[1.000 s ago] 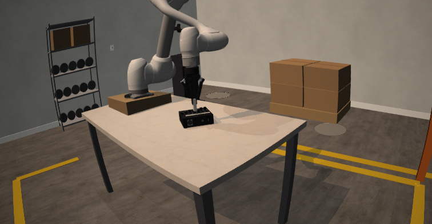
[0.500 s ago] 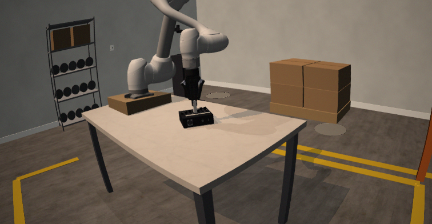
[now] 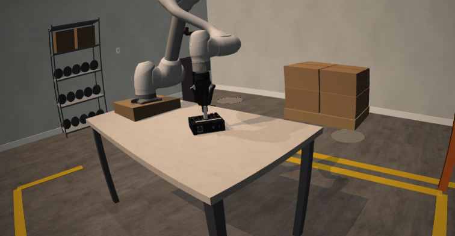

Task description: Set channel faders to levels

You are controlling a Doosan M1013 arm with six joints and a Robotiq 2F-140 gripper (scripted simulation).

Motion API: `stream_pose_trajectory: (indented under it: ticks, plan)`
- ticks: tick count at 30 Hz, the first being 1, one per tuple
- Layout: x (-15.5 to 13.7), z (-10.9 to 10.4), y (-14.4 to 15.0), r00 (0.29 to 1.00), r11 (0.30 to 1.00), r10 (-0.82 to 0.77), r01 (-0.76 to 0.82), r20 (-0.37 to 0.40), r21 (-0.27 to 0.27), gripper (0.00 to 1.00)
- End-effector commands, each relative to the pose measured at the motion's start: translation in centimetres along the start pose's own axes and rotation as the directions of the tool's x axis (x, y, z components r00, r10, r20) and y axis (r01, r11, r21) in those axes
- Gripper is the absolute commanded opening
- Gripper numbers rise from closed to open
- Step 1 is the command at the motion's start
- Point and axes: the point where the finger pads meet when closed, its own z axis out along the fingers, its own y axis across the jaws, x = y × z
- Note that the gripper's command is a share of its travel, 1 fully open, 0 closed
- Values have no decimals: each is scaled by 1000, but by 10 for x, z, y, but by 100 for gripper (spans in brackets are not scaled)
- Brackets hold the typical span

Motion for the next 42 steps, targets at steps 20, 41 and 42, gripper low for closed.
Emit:
stream_pose_trajectory:
  ticks: [20,41,42]
  plan:
    - [5,0,0,1000,1000,0,0,0,0,0]
    - [14,0,0,1000,1000,0,0,0,0,0]
    - [14,0,0,1000,1000,0,0,0,0,0]
